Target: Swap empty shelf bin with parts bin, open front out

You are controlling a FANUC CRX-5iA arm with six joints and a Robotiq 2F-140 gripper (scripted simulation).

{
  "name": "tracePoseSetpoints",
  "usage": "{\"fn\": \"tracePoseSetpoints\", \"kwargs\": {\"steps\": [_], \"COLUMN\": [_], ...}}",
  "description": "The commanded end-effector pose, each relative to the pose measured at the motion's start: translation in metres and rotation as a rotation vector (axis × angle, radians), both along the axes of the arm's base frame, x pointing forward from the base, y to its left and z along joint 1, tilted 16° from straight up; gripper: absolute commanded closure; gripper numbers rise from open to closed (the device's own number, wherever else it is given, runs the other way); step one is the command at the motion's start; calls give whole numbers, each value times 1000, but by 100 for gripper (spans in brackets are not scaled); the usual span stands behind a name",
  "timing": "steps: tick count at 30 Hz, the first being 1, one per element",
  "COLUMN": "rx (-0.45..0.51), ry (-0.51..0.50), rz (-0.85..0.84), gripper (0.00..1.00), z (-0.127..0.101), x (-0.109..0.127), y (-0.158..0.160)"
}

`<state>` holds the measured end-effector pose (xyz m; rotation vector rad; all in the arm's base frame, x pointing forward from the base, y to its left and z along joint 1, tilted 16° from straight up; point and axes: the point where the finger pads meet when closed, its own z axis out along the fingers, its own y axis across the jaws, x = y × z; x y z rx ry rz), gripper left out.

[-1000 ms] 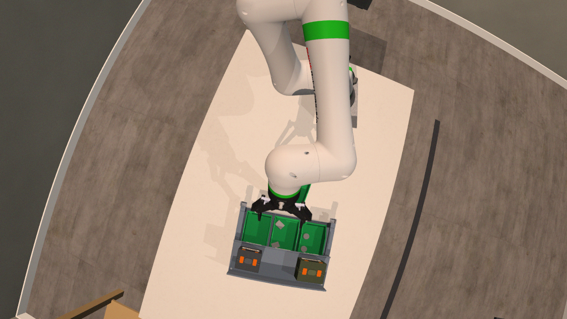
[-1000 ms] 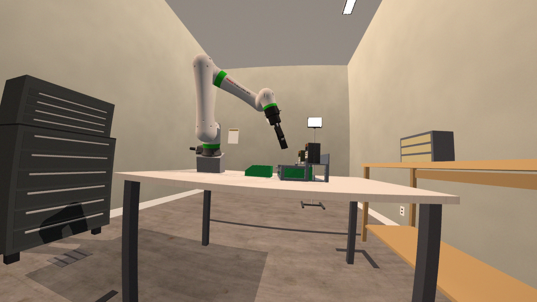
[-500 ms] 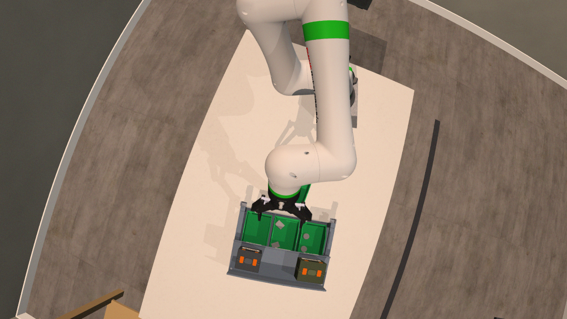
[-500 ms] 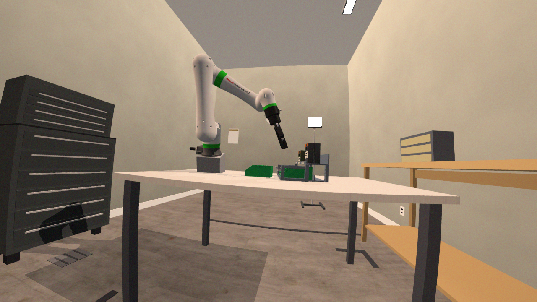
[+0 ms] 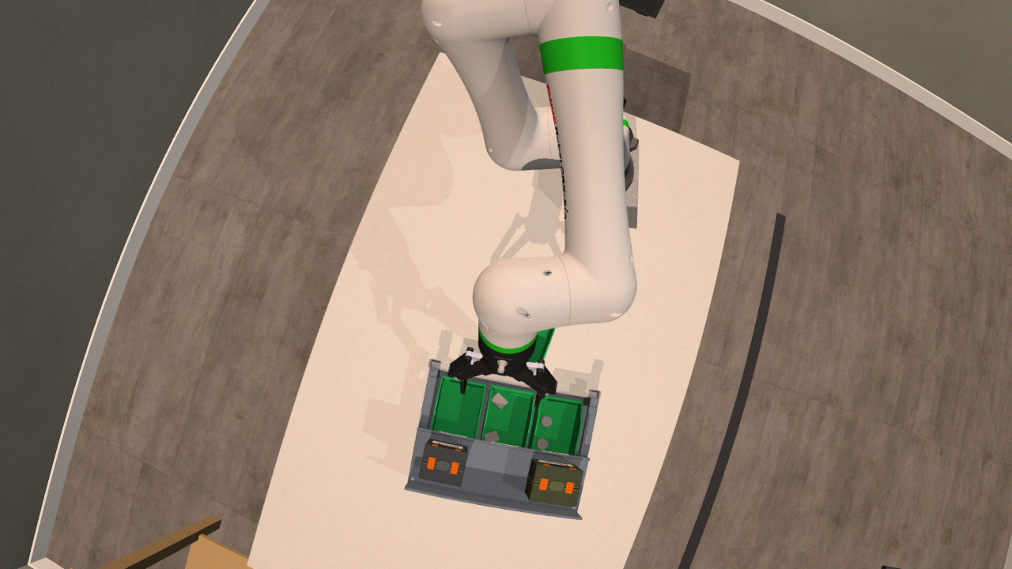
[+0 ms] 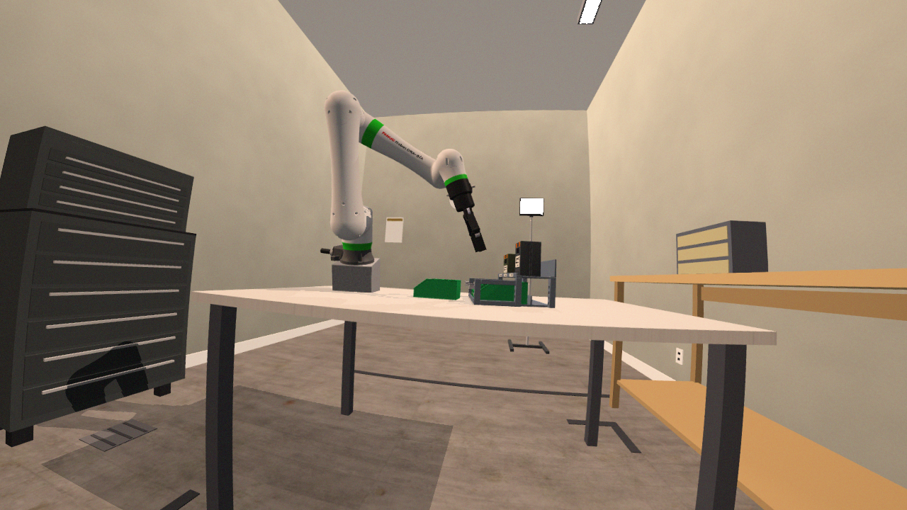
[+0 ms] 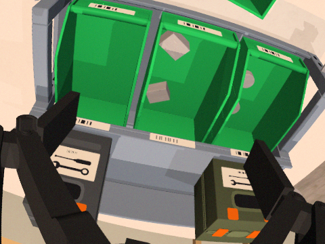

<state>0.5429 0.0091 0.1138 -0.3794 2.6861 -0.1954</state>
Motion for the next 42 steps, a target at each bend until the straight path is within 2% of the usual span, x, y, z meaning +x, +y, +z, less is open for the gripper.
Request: {"fn": "tracePoseSetpoints", "kwargs": {"steps": [1, 31, 32, 42], "rx": [0, 0, 0, 0], "ry": [-2, -2, -2, -2], "rz": [1, 1, 1, 1], "gripper": [0, 0, 90, 90], "z": [1, 1, 1, 1], "x": [1, 1, 1, 1], "y": [0, 0, 0, 0]}}
